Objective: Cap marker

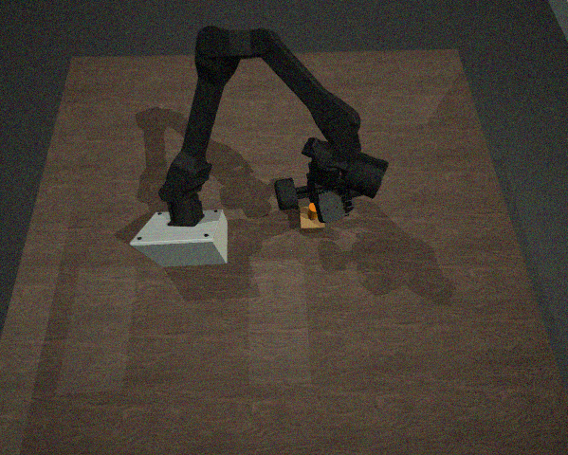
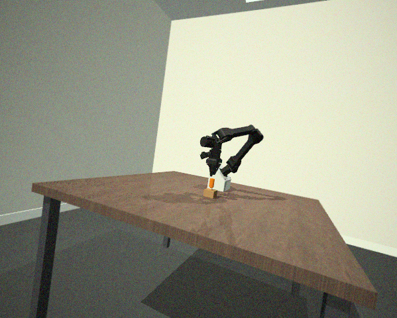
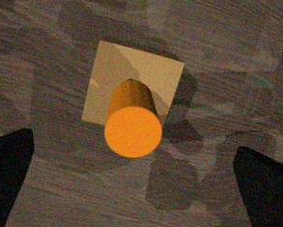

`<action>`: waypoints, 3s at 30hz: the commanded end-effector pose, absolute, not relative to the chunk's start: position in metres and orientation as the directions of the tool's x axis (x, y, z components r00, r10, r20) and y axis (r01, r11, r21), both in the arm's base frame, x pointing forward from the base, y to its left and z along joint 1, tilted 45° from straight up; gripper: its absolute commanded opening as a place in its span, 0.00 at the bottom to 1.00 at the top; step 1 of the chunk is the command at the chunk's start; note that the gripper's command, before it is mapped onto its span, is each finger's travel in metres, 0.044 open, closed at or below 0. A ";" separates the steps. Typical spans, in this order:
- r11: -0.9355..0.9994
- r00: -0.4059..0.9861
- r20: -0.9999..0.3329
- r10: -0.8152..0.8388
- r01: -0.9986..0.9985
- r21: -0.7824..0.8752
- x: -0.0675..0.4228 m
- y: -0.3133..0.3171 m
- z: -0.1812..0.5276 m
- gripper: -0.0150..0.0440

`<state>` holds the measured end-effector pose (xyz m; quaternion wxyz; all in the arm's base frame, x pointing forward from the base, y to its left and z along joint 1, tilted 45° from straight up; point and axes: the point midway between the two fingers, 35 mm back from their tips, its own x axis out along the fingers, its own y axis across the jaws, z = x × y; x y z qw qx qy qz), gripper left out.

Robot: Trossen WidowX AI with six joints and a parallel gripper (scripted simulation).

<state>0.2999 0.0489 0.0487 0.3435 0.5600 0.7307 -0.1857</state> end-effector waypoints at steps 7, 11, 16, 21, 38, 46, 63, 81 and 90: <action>0.511 -0.125 -0.714 0.689 0.782 0.356 0.302 0.038 0.064 0.78; 0.670 -0.125 -0.713 0.690 0.483 0.564 0.302 0.039 0.062 0.60; 0.719 -0.124 -0.712 0.691 0.008 0.695 0.302 0.041 0.060 0.38; 0.699 -0.124 -0.712 0.691 -0.138 0.702 0.301 0.042 0.059 0.25; 0.698 -0.124 -0.712 0.691 -0.138 0.702 0.300 0.051 0.050 0.25; 0.698 -0.124 -0.712 0.691 -0.138 0.702 0.298 0.059 0.042 0.25; 0.700 -0.120 -0.715 0.689 -0.147 0.699 0.299 0.067 0.034 0.25; 0.702 -0.123 -0.716 0.687 -0.143 0.698 0.309 0.005 0.097 0.57; 0.702 -0.123 -0.716 0.687 -0.143 0.698 0.309 0.005 0.097 0.97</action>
